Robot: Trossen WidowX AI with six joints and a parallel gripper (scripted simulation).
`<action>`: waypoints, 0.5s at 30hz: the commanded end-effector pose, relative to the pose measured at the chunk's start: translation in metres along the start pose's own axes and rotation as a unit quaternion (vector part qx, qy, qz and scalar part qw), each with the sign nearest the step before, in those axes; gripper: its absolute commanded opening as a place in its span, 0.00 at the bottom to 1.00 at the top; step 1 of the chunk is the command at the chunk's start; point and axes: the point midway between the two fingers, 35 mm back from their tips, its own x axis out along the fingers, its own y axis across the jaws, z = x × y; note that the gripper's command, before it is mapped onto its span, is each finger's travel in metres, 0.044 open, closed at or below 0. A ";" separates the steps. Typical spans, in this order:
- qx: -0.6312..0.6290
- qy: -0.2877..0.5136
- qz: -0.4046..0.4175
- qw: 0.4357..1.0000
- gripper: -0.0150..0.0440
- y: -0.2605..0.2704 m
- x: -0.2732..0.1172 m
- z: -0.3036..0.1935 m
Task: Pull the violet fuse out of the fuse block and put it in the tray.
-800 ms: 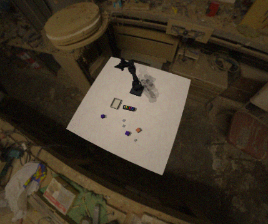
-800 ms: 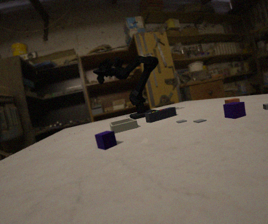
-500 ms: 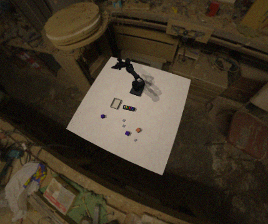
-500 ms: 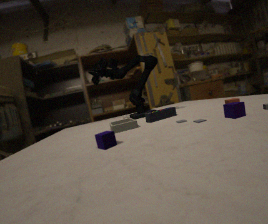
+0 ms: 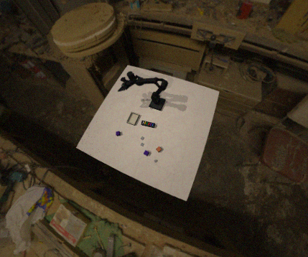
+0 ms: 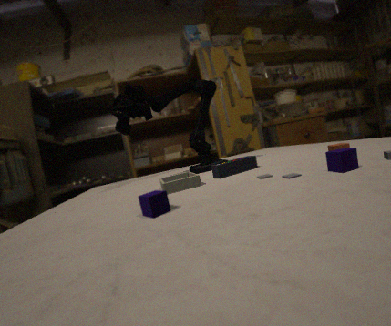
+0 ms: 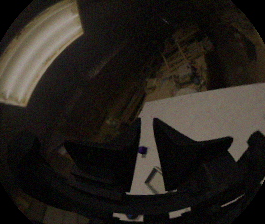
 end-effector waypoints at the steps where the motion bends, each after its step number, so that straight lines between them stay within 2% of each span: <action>1: 0.007 0.077 -0.015 0.997 0.38 0.005 0.040 -0.041; 8: -0.028 0.237 -0.049 0.970 0.38 0.026 0.084 -0.139; 15: -0.129 0.406 -0.075 0.902 0.38 0.052 0.083 -0.248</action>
